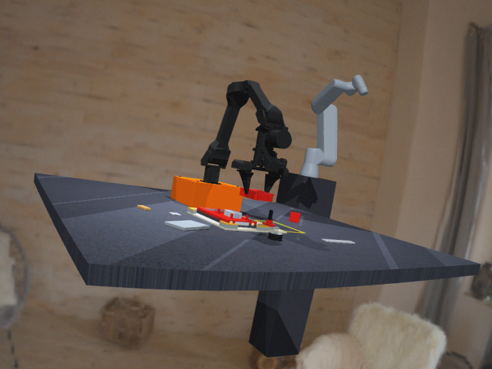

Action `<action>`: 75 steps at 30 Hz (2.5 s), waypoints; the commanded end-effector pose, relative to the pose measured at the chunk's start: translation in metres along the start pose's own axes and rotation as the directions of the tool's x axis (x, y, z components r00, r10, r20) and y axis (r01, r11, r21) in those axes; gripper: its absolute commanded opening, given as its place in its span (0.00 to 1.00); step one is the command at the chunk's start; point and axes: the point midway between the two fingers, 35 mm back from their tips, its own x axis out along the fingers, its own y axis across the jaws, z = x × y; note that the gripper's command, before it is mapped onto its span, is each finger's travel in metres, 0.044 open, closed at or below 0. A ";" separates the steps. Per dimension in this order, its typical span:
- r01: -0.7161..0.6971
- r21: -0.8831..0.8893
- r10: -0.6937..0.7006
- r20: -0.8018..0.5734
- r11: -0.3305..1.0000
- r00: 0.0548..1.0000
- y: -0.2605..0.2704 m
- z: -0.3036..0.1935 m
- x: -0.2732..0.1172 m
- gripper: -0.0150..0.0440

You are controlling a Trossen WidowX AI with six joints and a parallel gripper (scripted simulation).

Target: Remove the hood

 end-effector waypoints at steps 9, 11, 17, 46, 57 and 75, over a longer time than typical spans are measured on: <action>-0.008 0.003 0.008 0.003 1.000 1.000 0.066 -0.007 -0.004 0.25; -0.010 0.003 0.010 0.002 1.000 1.000 0.076 -0.010 -0.004 0.25; -0.013 0.003 0.013 0.001 1.000 1.000 0.107 -0.019 -0.006 0.25; -0.017 0.004 0.017 -0.001 1.000 1.000 0.144 -0.032 0.008 0.25; -0.017 0.004 0.017 -0.001 1.000 1.000 0.144 -0.032 0.018 0.25; -0.017 0.004 0.017 -0.001 1.000 1.000 0.144 -0.032 0.034 0.25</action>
